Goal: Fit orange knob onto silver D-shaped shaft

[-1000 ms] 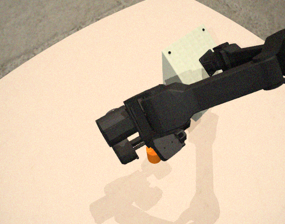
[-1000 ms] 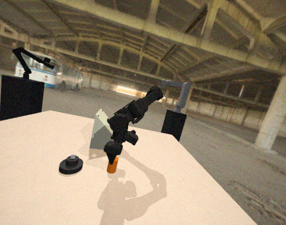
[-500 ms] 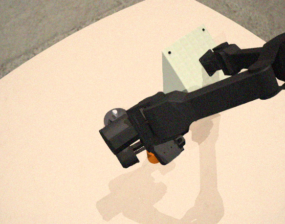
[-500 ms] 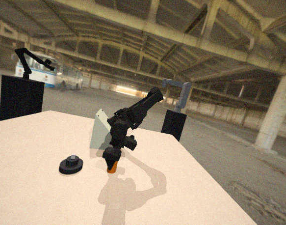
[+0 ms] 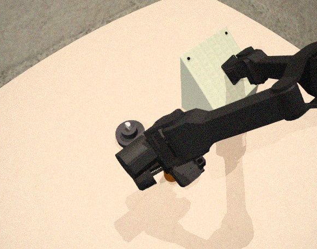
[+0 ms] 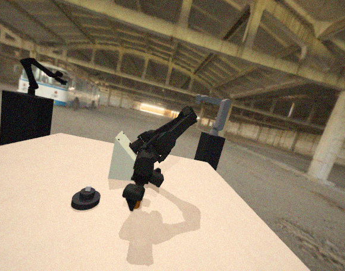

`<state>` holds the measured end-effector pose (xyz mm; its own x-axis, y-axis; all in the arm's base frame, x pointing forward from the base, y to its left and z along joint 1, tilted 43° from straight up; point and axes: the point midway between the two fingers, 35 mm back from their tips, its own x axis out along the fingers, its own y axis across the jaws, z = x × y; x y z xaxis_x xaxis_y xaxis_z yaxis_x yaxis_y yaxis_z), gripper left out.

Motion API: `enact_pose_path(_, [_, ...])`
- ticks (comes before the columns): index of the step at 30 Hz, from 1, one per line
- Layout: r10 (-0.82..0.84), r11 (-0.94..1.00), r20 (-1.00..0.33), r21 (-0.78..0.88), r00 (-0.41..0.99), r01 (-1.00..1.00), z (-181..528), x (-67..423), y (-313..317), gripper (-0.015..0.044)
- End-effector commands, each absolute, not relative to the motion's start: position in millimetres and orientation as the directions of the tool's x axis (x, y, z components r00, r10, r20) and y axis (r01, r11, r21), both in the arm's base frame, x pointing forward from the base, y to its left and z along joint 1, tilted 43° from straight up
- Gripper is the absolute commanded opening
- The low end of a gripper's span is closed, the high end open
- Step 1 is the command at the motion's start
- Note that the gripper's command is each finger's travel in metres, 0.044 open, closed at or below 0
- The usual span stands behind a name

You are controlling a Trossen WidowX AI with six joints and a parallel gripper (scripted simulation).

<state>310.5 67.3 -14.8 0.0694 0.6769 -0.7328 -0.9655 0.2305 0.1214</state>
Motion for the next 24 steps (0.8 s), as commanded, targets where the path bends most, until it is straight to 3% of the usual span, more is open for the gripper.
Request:
enact_pose_path(1, [0.680,0.230,-0.730,0.131,0.063,-0.964,-19,308,72,0.0440])
enact_pose_path(2, [0.680,0.230,-0.730,0.131,0.063,-0.964,-20,308,72,0.0440])
enact_pose_path(12, [0.680,0.230,-0.730,0.131,0.063,-0.964,-20,308,72,0.0177])
enact_pose_path(18, [0.680,0.230,-0.730,0.131,0.063,-0.964,-20,308,72,0.0138])
enact_pose_path(24, [0.677,0.232,-0.734,0.130,0.064,-0.964,-5,313,58,0.0000])
